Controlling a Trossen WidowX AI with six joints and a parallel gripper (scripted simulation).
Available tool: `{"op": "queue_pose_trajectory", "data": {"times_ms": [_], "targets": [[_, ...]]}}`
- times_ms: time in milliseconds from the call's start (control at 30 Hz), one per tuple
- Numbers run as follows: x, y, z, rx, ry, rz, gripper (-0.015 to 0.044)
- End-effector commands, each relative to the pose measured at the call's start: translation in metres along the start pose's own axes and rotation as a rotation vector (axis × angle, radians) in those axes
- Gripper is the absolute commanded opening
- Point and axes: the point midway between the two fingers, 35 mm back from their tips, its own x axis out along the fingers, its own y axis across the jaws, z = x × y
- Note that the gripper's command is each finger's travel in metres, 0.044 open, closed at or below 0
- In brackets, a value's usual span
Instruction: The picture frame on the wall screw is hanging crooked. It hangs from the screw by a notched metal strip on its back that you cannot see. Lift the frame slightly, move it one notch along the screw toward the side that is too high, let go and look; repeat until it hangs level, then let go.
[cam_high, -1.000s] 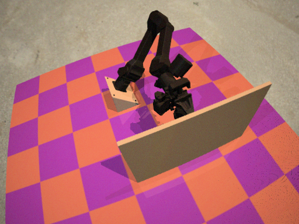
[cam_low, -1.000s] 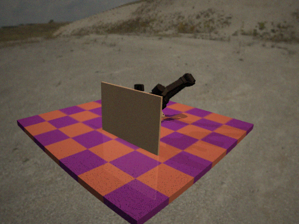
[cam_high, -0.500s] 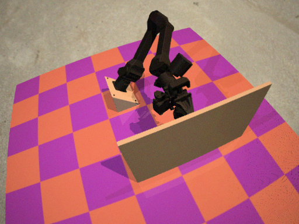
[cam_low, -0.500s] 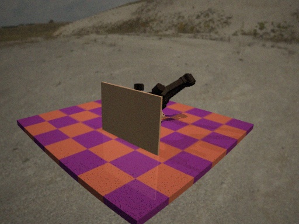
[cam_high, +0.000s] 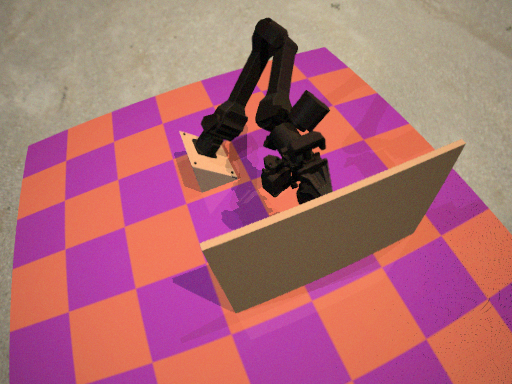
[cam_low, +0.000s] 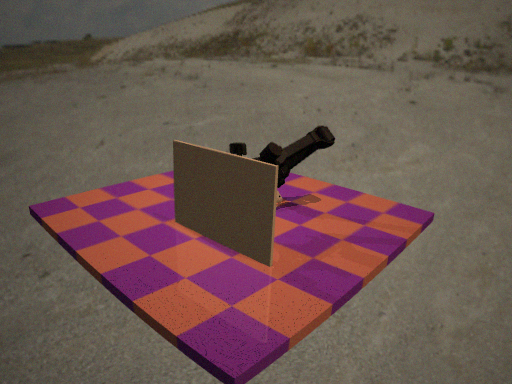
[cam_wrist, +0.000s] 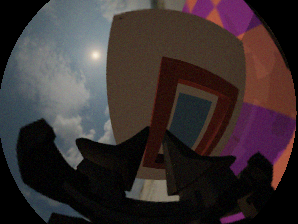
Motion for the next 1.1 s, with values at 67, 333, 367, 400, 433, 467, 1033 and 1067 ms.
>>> {"op": "queue_pose_trajectory", "data": {"times_ms": [67,333,367,400,433,467,1033,1067], "targets": [[0.0000,0.0019,-0.0006,-0.006,0.001,0.009,0.0000],[0.0000,0.0022,-0.0013,-0.006,0.001,0.009,0.0000],[0.0000,0.0019,-0.0014,-0.006,0.001,0.009,0.0000],[0.0000,0.0017,-0.0016,-0.006,0.001,0.009,0.0000],[0.0000,0.0017,-0.0016,-0.006,0.001,0.009,0.0000],[0.0000,0.0019,-0.0016,-0.006,0.001,0.009,0.0000],[0.0000,0.0025,-0.0042,-0.006,0.001,0.009,0.0000],[0.0000,0.0026,-0.0047,-0.006,0.001,0.010,0.0000]]}}
